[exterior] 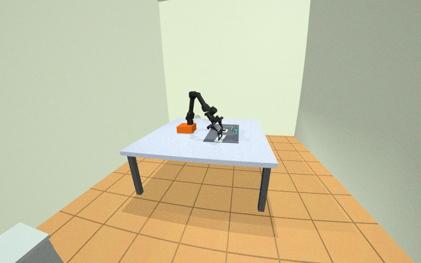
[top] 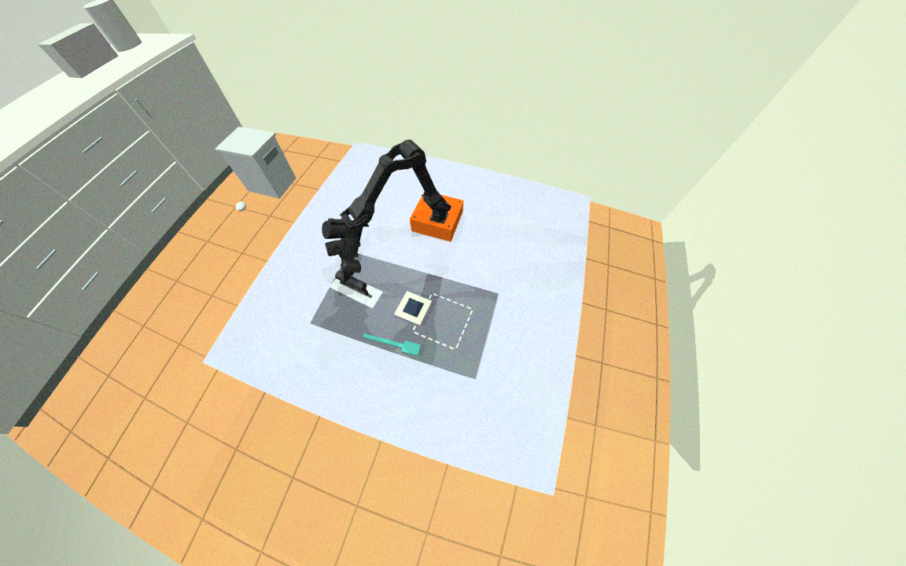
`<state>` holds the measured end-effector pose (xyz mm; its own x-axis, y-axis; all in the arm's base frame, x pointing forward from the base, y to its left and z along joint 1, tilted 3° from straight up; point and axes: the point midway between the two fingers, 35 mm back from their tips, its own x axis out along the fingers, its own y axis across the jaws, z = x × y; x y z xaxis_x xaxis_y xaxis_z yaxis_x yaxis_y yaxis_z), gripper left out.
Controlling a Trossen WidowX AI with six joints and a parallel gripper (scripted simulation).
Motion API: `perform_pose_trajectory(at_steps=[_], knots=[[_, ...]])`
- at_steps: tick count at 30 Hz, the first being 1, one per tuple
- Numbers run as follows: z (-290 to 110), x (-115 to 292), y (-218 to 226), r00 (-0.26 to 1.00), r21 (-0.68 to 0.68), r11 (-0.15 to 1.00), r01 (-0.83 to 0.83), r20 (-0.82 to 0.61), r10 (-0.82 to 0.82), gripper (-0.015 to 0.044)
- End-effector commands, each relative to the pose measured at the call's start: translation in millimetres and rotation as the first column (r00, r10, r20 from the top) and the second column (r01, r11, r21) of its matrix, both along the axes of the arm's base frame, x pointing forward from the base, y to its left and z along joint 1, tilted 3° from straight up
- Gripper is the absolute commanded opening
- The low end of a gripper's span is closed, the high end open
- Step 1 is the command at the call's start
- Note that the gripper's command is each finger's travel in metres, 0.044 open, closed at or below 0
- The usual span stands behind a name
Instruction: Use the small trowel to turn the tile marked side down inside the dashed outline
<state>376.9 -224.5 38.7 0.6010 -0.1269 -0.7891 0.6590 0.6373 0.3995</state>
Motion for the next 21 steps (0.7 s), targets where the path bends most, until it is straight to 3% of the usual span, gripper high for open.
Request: perform_pose_trajectory(at_steps=[1,11,21], knots=[[-4,-4,6,0.995,0.085,0.992,0.092,0.042,-0.096,0.0300],[-10,-13,23,0.937,0.315,0.906,0.284,0.110,-0.332,0.0300],[-15,-25,39,0.835,0.545,0.734,0.405,0.106,-0.539,0.0300]])
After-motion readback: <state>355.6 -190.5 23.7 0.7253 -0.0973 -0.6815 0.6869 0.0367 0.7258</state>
